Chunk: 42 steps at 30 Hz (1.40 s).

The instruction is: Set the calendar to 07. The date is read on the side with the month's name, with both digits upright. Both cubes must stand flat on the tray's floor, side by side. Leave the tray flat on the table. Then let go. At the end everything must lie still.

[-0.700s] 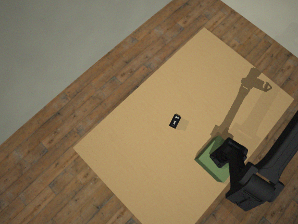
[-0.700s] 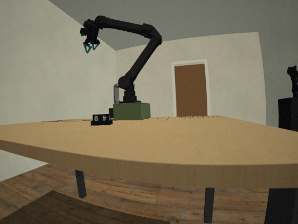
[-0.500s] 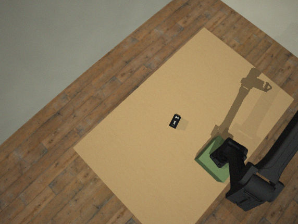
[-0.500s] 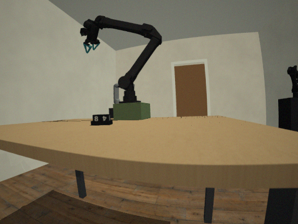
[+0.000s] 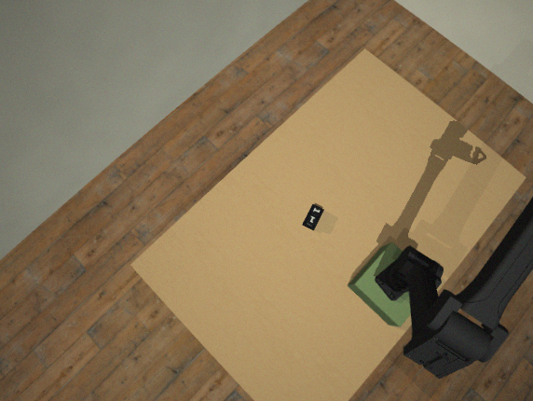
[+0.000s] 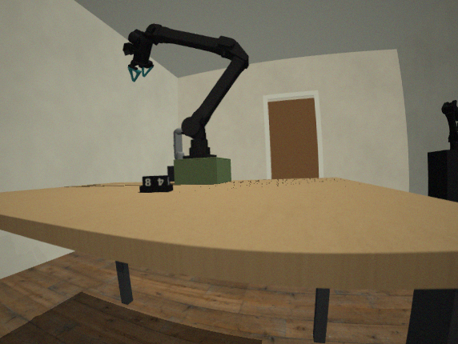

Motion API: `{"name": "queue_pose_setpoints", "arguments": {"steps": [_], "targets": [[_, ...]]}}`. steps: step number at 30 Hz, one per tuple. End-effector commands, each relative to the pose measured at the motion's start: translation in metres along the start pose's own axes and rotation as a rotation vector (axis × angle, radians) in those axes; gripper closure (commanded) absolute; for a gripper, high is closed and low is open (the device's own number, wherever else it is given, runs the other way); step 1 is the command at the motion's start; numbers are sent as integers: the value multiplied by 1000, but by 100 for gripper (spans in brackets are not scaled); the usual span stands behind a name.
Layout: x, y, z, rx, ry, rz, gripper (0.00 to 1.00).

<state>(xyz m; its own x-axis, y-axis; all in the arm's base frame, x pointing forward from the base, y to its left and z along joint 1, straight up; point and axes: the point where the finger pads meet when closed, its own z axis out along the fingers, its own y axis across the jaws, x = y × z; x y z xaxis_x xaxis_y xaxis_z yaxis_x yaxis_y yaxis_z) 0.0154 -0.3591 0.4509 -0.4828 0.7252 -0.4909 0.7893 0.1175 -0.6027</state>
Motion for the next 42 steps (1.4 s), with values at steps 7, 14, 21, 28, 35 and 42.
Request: {"name": "queue_pose_setpoints", "arguments": {"steps": [7, 14, 21, 28, 35, 42], "targets": [[-26, 77, 0, -149, -63, 52, 0], [-28, 169, -7, -316, -62, 71, 0], [-4, 283, -32, -509, -6, 79, 0], [57, 390, -71, -671, 113, 65, 0], [121, 451, -101, -744, 227, 41, 0], [188, 490, -125, -772, 338, 12, 0]]}}
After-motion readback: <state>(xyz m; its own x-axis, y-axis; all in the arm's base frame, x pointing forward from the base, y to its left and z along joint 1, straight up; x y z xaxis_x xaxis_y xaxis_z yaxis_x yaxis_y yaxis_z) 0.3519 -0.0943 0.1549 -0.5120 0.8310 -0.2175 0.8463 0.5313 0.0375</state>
